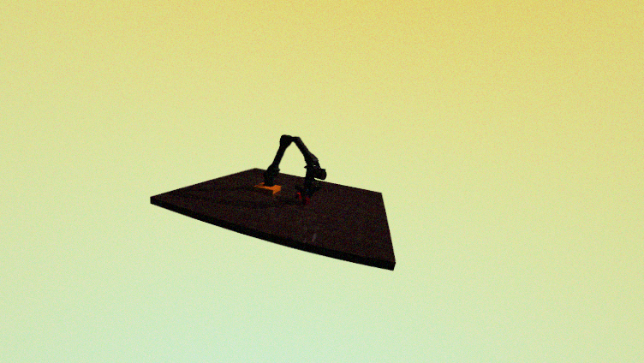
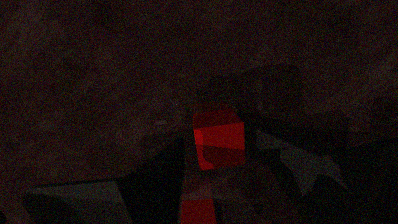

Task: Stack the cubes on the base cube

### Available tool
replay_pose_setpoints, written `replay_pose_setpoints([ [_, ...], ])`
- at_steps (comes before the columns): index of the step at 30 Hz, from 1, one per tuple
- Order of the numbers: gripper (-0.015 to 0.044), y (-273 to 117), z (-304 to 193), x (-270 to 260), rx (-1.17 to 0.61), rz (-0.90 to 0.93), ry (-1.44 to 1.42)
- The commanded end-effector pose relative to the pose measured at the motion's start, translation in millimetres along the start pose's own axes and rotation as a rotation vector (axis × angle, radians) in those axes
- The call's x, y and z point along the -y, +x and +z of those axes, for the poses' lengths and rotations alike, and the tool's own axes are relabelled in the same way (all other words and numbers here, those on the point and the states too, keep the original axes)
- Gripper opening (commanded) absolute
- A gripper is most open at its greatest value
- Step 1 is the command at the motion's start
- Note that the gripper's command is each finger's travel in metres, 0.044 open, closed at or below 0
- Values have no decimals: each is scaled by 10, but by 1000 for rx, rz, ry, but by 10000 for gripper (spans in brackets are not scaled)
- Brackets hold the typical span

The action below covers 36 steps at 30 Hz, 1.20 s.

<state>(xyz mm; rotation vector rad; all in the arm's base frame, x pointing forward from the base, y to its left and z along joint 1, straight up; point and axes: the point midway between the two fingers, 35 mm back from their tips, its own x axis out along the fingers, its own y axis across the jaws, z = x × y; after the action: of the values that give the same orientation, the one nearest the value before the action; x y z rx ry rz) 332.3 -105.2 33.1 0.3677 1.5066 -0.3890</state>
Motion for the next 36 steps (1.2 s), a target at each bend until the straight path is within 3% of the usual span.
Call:
replay_pose_setpoints([
  [1, 265, 48, -11, -5, -5, 5, -3],
  [7, 107, 48, -11, -5, -5, 5, -3],
  [14, 105, 12, 26, -11, 28, 0, -28],
  [36, 105, -619, 68, -10, 20, 1, -21],
])
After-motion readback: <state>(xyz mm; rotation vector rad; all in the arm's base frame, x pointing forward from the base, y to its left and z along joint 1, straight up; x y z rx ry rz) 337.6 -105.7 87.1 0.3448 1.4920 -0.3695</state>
